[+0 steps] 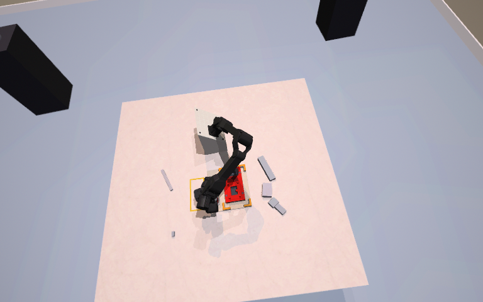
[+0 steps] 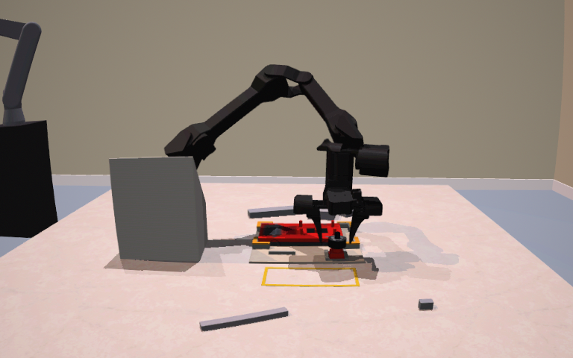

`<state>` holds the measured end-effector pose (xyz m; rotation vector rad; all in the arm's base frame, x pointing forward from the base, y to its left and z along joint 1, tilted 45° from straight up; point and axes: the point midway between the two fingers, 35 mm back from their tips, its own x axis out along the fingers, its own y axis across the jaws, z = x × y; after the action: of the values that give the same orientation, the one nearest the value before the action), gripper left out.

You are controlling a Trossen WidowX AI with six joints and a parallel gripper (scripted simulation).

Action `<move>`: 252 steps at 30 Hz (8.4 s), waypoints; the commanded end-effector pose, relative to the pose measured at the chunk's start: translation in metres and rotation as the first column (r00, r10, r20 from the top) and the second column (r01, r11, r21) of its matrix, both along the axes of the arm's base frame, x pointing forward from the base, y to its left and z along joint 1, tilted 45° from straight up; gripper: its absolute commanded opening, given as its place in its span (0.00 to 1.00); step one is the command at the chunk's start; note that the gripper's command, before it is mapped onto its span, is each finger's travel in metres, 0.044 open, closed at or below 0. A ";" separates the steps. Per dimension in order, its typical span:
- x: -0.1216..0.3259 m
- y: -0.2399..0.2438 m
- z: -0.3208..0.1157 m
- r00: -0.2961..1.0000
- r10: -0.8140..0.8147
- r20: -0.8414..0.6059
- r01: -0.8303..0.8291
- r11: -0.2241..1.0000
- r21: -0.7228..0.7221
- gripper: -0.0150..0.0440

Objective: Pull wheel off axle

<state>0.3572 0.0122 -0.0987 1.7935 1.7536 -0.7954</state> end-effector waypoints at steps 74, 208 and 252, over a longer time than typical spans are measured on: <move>0.000 -0.012 0.012 1.000 -0.007 0.005 0.007 1.000 0.000 0.25; -0.063 -0.088 -0.044 1.000 -0.014 0.009 0.014 1.000 -0.006 0.76; -0.145 -0.091 0.017 1.000 -0.015 0.003 0.015 1.000 -0.006 1.00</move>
<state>0.2137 -0.0786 -0.0822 1.8092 1.7333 -0.8018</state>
